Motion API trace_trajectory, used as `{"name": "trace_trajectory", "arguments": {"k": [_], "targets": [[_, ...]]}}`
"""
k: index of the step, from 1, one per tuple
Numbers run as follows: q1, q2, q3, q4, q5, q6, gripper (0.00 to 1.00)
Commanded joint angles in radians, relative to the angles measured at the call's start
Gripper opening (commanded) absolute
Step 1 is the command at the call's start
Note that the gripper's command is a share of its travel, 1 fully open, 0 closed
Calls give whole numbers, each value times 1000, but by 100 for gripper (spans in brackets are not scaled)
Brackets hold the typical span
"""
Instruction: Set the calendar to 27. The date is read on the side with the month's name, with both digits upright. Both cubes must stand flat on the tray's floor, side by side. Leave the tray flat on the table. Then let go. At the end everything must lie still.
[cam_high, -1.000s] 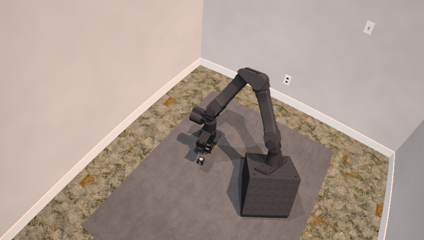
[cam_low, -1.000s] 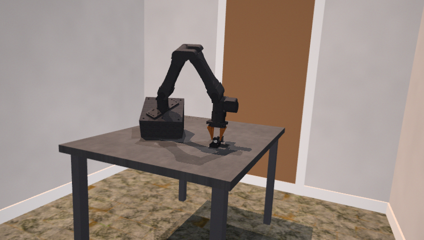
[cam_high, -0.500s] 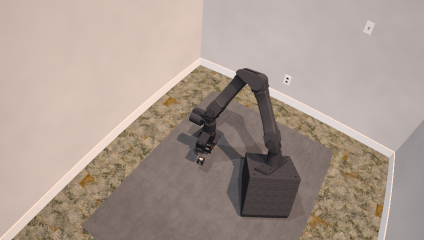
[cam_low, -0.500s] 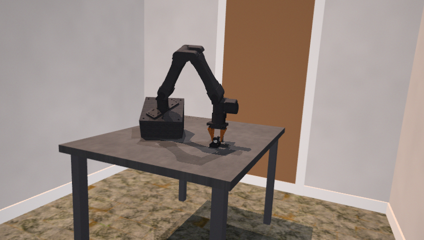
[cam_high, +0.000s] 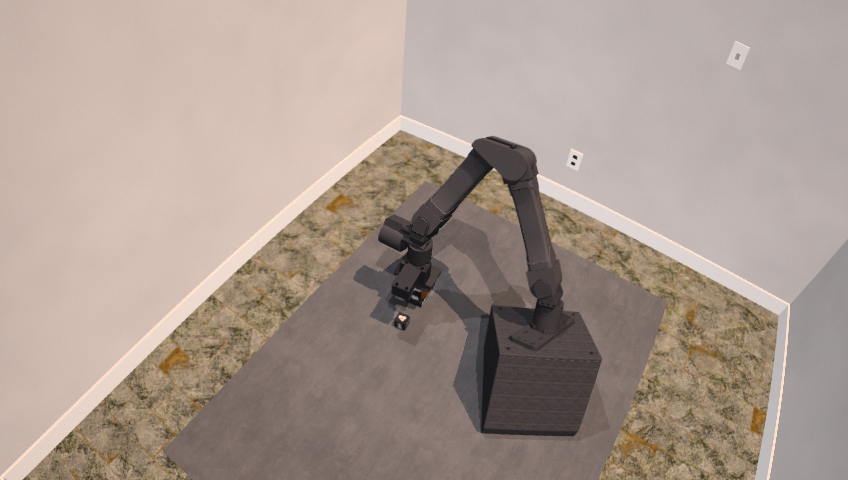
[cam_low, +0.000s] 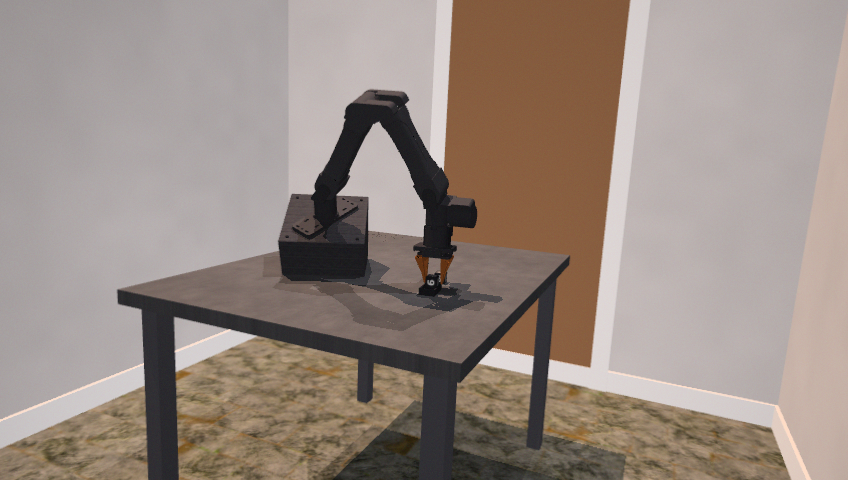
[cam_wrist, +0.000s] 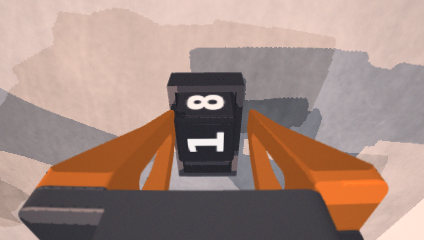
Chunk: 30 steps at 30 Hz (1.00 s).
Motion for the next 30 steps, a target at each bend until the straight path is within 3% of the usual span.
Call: {"name": "trace_trajectory", "arguments": {"k": [1, 16, 17, 30], "targets": [[3, -5, 1, 1, -5, -2, 45], [3, -5, 1, 1, -5, -2, 45], [3, -5, 1, 1, -5, -2, 26], [3, -5, 1, 1, -5, -2, 26]]}}
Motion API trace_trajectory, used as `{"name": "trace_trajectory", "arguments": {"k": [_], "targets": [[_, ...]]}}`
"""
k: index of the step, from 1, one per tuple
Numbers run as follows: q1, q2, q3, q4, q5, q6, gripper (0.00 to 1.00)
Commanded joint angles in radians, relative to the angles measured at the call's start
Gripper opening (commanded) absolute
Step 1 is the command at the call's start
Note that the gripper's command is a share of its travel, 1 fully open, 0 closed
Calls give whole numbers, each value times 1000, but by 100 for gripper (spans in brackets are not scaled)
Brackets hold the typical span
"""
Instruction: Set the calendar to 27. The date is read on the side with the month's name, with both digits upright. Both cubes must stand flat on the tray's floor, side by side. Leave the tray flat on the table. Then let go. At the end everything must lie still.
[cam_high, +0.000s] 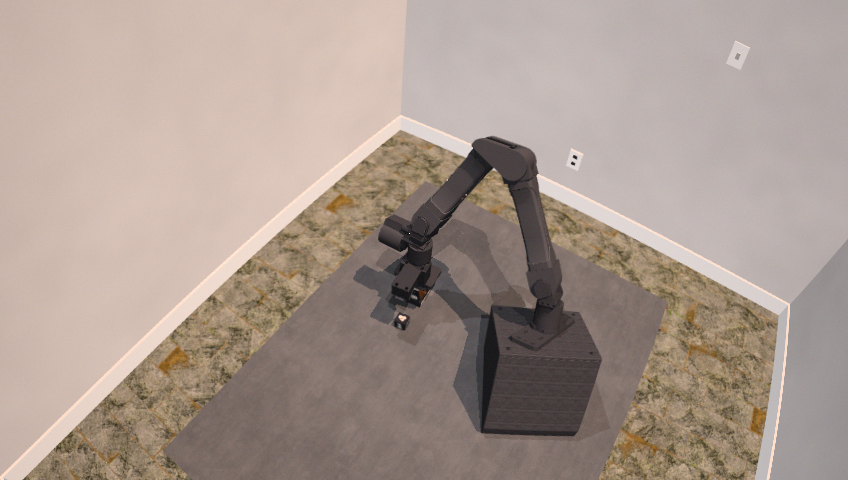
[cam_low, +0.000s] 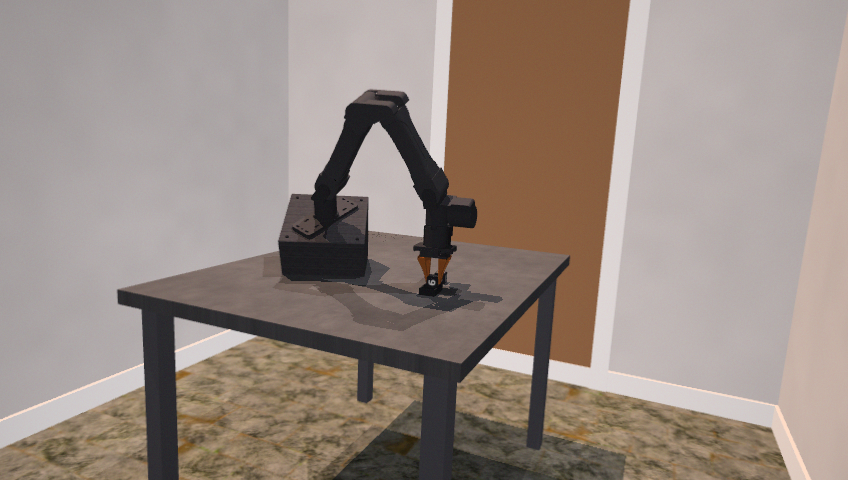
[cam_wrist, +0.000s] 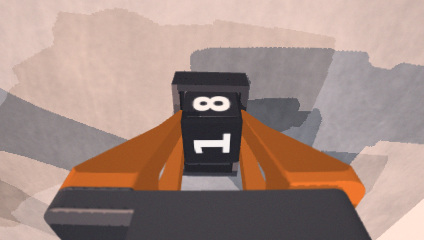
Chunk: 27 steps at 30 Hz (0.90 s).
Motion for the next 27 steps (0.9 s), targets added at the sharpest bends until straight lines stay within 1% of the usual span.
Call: {"name": "trace_trajectory", "arguments": {"k": [1, 21, 27], "targets": [[3, -5, 1, 1, -4, -2, 26], [3, -5, 1, 0, -4, -2, 26], [12, -22, 4, -24, -3, 7, 26]]}}
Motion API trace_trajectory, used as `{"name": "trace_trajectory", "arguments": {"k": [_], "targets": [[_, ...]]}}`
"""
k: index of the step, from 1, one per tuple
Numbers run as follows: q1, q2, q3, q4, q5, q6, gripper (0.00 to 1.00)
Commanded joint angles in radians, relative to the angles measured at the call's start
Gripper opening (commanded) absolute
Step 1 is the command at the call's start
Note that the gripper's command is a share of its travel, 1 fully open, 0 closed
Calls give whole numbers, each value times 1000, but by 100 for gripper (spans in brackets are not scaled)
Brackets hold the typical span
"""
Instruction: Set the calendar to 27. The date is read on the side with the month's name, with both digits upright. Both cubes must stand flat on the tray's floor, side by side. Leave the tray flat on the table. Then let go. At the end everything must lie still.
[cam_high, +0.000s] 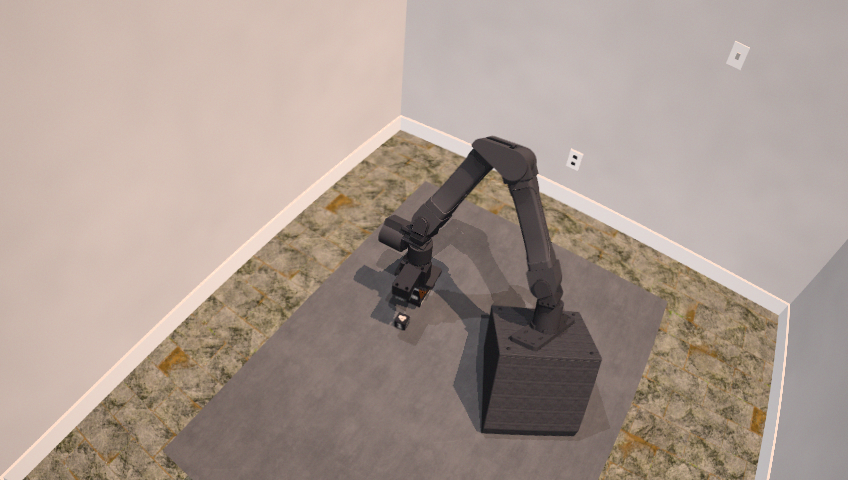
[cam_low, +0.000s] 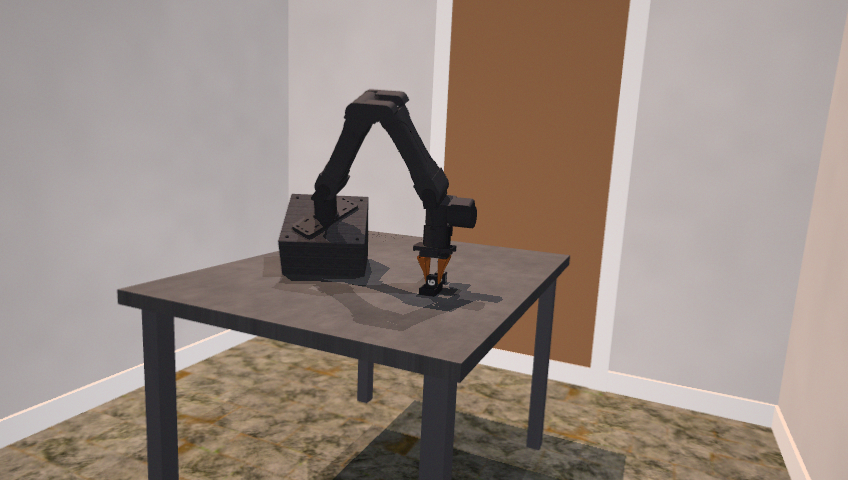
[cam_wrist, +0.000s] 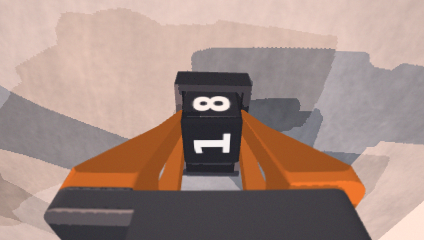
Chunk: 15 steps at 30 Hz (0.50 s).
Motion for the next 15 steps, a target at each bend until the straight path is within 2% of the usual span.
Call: {"name": "trace_trajectory", "arguments": {"k": [1, 10, 15], "targets": [[17, -32, 6, -33, -2, 12, 26], [104, -179, 71, -287, 14, 108, 26], [134, -216, 106, -374, 19, 142, 26]]}}
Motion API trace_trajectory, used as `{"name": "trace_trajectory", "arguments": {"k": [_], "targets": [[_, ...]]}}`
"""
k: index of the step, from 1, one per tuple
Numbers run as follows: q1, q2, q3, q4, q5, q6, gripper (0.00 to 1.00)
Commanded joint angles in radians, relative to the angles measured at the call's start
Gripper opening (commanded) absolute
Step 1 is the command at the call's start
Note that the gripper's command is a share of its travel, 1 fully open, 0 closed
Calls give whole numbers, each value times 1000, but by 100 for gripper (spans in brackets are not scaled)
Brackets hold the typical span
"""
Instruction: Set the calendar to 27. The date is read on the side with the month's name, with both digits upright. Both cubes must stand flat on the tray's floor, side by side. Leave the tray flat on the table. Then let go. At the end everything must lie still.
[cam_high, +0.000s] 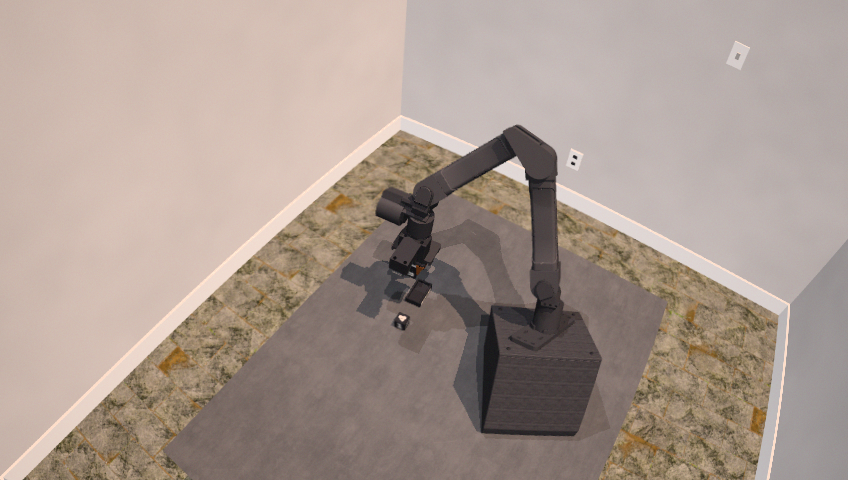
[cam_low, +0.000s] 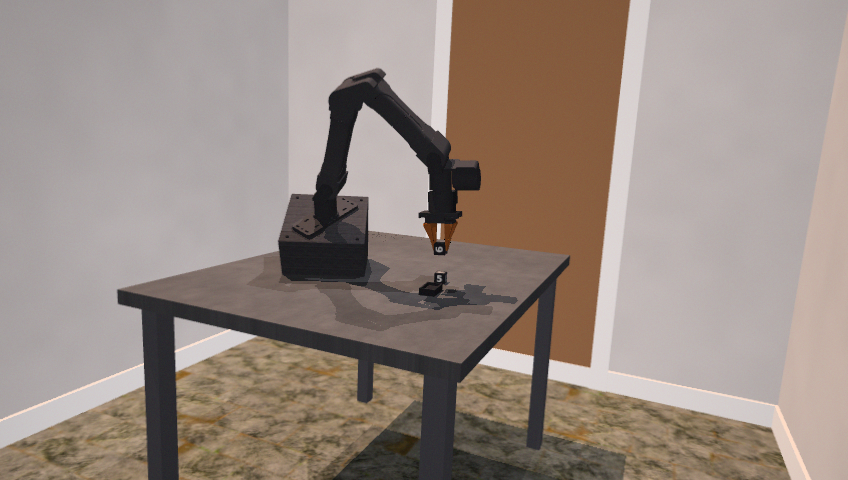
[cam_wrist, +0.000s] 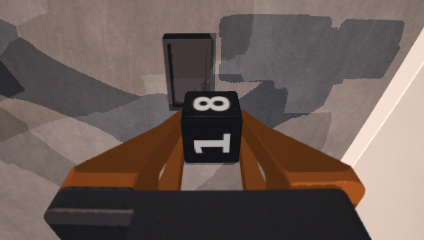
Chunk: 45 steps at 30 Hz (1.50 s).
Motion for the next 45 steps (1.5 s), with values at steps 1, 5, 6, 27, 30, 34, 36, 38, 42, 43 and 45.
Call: {"name": "trace_trajectory", "arguments": {"k": [1, 5, 6, 27, 30, 34, 36, 38, 42, 43, 45], "targets": [[11, -12, 12, -85, 0, 32, 26], [20, -22, 24, -112, 1, 42, 26], [20, -22, 24, -112, 1, 42, 26], [-11, -29, 32, -112, -6, 266, 26], [-25, -31, 35, -112, -9, 364, 26], [-41, -35, 40, -112, -13, 481, 26], [-50, -37, 42, -112, -15, 546, 26], [-60, -39, 44, -112, -18, 616, 26], [-80, -43, 50, -112, -22, 757, 26], [-81, -43, 50, -112, -22, 765, 26], [-92, -45, 53, -112, -25, 844, 26]]}}
